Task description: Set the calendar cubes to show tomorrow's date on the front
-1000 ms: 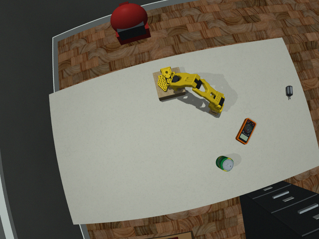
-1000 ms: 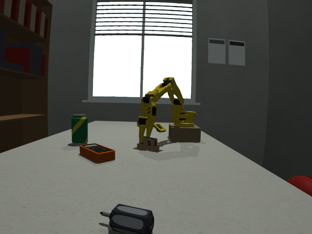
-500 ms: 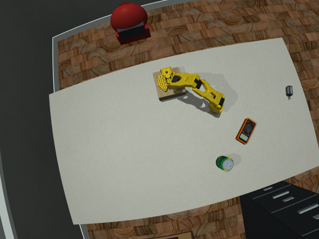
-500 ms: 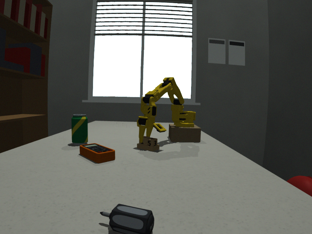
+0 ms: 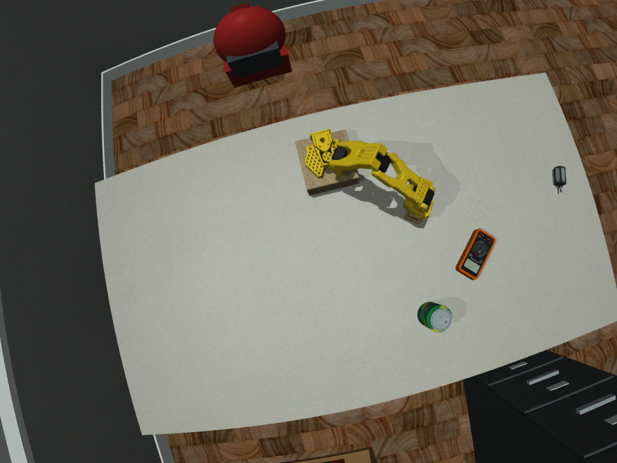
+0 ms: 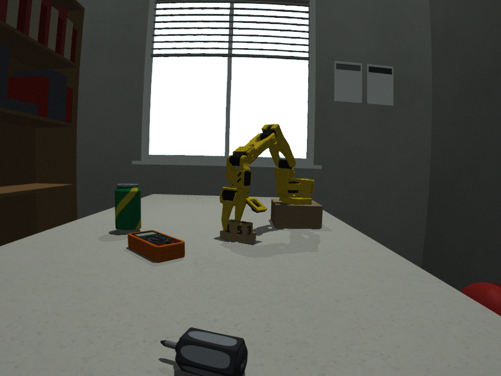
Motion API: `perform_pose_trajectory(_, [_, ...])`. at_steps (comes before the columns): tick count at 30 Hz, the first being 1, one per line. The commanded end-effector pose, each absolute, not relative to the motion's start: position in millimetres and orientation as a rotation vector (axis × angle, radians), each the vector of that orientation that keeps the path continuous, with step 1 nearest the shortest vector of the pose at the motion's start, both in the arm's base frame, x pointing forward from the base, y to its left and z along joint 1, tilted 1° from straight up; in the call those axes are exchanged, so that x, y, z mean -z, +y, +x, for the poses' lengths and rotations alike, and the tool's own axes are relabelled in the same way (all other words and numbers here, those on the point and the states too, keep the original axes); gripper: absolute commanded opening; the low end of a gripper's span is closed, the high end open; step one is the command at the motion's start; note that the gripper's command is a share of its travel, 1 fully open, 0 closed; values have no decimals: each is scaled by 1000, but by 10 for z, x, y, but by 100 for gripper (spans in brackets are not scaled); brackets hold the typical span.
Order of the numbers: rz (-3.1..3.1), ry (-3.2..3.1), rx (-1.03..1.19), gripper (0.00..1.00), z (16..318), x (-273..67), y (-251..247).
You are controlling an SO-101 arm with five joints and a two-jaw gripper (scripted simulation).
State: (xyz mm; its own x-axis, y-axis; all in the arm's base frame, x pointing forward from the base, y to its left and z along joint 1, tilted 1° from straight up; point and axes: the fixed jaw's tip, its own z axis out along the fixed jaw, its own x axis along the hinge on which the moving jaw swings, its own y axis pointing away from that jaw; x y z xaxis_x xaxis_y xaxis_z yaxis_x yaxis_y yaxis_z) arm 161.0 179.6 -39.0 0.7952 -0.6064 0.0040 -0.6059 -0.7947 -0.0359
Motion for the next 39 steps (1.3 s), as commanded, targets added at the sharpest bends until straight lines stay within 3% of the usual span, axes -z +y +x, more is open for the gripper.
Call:
perform_pose_trajectory(1, [-2953,1011,14,27,1601,429,1759])
perform_pose_trajectory(10, [-2953,1011,14,35,1601,429,1759])
perform_pose_trajectory(23, [-2953,1011,14,36,1603,409,1761])
perform_pose_trajectory(39, [-2953,1011,14,36,1607,-13,1765])
